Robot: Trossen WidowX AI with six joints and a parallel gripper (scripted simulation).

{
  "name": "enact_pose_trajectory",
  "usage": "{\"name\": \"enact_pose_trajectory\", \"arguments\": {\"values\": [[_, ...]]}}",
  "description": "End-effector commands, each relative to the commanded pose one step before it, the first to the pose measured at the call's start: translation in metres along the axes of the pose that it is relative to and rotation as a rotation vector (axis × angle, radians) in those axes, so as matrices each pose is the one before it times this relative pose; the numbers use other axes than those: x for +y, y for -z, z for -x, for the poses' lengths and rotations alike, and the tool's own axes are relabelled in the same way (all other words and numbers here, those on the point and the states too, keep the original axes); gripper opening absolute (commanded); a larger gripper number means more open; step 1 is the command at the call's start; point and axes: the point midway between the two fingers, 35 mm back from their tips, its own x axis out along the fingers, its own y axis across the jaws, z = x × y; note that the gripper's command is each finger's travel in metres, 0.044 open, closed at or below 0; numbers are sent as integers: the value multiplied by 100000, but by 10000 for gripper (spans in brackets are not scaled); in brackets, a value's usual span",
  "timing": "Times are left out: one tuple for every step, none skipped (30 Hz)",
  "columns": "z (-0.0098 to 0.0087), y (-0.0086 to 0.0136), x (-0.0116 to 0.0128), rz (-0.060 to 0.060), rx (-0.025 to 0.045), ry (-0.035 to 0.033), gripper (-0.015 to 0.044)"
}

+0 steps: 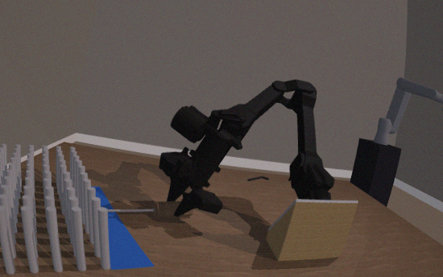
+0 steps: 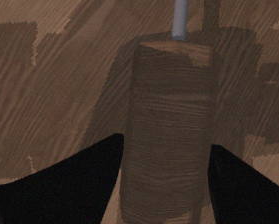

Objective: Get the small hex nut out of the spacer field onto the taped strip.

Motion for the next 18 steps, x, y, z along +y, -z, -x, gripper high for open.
{"name": "enact_pose_trajectory", "arguments": {"values": [[172, 289, -69, 267, -95, 130, 0], [17, 47, 0, 1, 5, -1, 0], [17, 47, 0, 1, 5, -1, 0], [17, 47, 0, 1, 5, -1, 0], [17, 47, 0, 1, 5, -1, 0], [17, 47, 0, 1, 5, -1, 0], [17, 47, 1, 1, 5, -1, 0], [17, 47, 1, 1, 5, -1, 0], [17, 47, 1, 1, 5, -1, 0], [17, 47, 1, 1, 5, -1, 0], [17, 47, 1, 1, 5, -1, 0], [17, 47, 1, 1, 5, -1, 0], [17, 47, 1, 1, 5, 0, 0], [17, 47, 1, 1, 5, 0, 0], [17, 47, 2, 1, 5, 0, 0], [16, 47, 2, 1, 5, 0, 0], [9, -7, -3, -1, 0, -2, 0], [17, -13, -5, -2, 0, -4, 0]]}}
